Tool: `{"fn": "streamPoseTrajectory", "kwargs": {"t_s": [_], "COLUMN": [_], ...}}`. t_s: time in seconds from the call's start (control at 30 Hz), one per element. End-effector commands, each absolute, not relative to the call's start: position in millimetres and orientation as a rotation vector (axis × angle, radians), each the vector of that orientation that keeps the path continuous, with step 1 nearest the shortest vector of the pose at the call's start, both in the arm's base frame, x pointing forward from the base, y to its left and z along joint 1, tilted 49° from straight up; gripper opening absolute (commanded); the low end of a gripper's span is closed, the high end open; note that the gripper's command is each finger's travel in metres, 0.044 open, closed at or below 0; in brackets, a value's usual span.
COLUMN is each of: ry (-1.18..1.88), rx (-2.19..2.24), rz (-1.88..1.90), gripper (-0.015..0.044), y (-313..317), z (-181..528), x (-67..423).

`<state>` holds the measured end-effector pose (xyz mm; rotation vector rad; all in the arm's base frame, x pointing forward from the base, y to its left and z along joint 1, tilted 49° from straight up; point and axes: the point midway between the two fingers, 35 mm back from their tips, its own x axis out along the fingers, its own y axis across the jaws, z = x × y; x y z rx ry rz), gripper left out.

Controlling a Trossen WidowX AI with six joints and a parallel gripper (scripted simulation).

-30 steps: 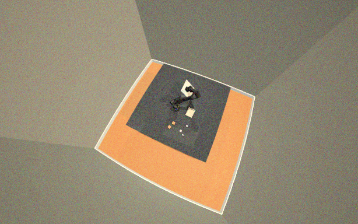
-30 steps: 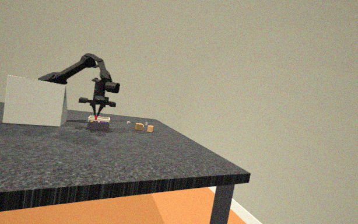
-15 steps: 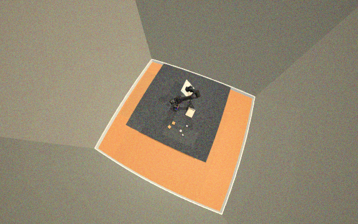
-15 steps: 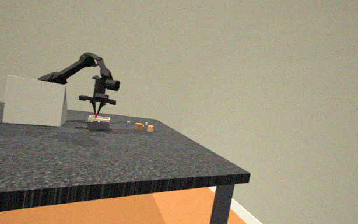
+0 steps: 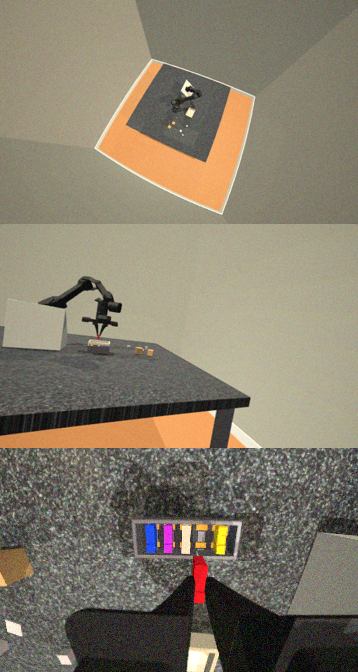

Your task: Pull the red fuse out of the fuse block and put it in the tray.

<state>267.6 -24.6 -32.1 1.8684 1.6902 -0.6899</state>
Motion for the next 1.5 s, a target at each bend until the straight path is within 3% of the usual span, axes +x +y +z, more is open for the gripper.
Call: {"fn": "streamPoseTrajectory", "kwargs": {"t_s": [0.0,0.83,1.47], "ry": [1.681,1.701,1.702], "rx": [1.860,1.880,1.879], "rz": [-0.690,-0.657,-0.657], "gripper": [0.0000,0.0000,0.0000], "y": [-11,105,122], "z": [-13,115,102], "x": [279,291,293]}}
